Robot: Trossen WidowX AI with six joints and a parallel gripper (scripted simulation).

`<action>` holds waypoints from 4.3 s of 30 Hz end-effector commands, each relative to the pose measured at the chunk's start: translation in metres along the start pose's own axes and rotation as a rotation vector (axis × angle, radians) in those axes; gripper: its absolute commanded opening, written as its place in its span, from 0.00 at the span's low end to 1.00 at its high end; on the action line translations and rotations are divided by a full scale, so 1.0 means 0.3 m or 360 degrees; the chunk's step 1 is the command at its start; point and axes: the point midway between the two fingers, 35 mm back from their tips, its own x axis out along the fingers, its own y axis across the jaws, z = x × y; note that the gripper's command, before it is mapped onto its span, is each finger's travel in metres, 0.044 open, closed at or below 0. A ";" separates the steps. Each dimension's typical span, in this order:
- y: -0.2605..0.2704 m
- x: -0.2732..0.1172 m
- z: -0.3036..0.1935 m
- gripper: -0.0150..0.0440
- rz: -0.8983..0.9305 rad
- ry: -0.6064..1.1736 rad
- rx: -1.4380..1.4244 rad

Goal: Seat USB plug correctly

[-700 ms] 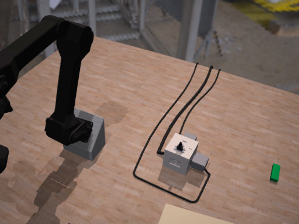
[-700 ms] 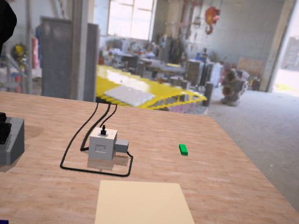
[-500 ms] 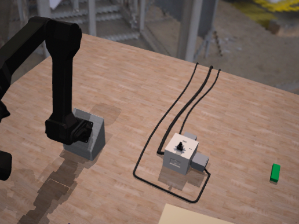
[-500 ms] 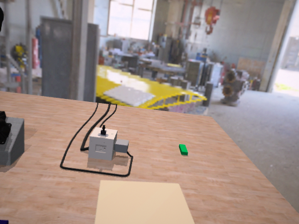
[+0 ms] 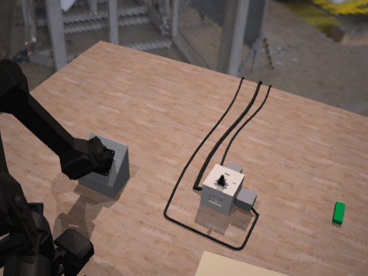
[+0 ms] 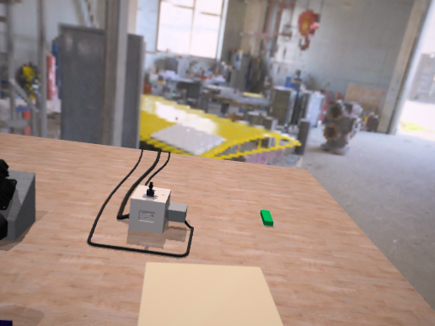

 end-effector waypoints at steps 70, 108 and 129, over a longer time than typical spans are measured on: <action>-1.400 -0.180 -0.352 1.00 -0.0100 0.0163 -0.2650; -1.400 -0.188 -0.353 0.25 -0.0109 0.0166 -0.2643; -1.395 -0.234 -0.352 0.25 -0.0110 0.0166 -0.2643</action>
